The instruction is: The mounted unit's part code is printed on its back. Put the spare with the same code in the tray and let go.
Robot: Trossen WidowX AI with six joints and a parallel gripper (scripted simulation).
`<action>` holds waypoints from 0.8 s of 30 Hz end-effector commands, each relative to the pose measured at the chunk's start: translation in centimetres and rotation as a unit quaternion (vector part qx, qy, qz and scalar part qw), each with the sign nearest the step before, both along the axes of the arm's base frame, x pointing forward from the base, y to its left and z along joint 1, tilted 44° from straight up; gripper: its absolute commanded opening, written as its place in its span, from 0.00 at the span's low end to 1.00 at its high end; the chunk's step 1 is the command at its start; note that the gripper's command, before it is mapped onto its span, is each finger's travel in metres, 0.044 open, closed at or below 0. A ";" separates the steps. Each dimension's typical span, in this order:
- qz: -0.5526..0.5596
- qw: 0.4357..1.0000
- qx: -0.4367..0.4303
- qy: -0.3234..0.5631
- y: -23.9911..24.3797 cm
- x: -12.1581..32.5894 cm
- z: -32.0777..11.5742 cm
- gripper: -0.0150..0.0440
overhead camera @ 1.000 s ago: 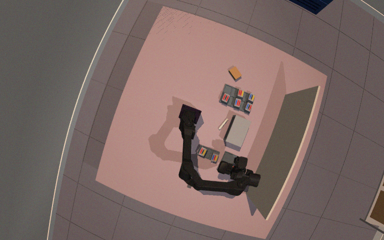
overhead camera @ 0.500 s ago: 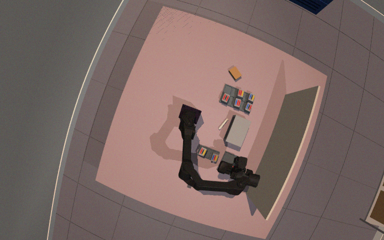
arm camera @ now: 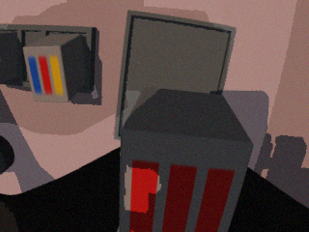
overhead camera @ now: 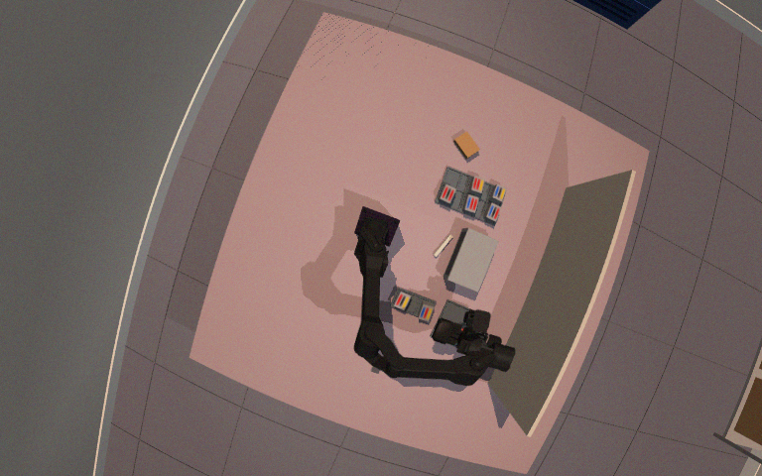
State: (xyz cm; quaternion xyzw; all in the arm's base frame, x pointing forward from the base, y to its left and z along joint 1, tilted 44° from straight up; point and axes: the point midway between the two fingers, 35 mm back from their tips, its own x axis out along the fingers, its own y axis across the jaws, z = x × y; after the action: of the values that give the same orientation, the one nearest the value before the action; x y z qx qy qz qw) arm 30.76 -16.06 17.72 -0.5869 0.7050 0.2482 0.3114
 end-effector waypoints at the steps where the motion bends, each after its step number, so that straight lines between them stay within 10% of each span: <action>1: 0.001 1.000 -0.001 0.002 -0.3 0.0 -0.3 0.25; 24: 0.001 1.000 0.000 0.001 -1.8 0.0 -1.9 0.25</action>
State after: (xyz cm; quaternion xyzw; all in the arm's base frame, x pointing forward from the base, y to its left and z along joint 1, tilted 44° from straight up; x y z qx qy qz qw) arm 30.79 -17.70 16.06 -0.5871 0.7052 0.2475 0.3111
